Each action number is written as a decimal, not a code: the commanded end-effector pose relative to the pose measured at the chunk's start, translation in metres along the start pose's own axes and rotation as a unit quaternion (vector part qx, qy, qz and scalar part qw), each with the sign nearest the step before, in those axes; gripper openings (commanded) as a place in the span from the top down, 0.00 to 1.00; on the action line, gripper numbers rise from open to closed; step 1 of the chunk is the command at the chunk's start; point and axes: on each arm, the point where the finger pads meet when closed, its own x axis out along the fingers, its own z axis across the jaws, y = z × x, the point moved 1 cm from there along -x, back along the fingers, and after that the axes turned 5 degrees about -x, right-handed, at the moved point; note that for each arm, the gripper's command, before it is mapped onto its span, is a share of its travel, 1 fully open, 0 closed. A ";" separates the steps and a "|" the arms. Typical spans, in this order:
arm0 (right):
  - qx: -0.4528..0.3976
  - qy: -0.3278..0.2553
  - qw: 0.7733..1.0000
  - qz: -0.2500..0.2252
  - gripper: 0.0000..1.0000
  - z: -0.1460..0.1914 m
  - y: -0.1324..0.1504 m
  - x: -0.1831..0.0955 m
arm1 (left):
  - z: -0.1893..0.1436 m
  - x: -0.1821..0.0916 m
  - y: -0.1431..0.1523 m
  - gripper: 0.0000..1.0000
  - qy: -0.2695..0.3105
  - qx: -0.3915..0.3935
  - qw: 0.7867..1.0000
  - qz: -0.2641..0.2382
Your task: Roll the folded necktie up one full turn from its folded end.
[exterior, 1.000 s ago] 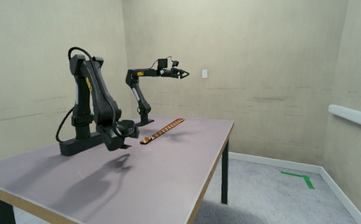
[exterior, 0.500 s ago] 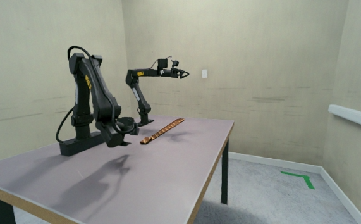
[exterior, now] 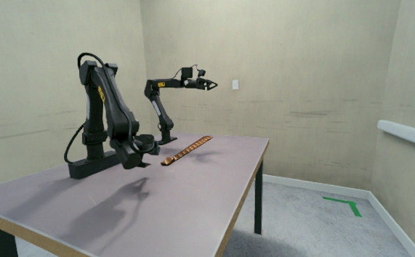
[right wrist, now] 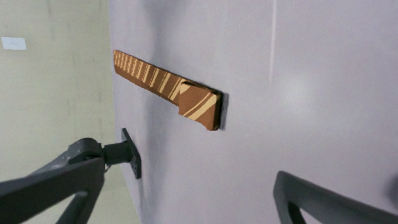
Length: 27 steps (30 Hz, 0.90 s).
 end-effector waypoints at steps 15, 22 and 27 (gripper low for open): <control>-0.017 0.006 1.000 -0.010 0.11 0.006 -0.007 -0.010 | -0.004 -0.001 -0.028 0.00 0.009 -0.005 0.999 -0.039; -0.017 0.006 1.000 -0.010 0.12 0.007 -0.007 -0.007 | -0.004 -0.001 -0.028 0.00 0.009 -0.005 0.999 -0.039; -0.017 0.006 1.000 -0.010 0.13 0.008 -0.007 -0.005 | -0.004 -0.001 -0.028 0.00 0.009 -0.005 0.999 -0.039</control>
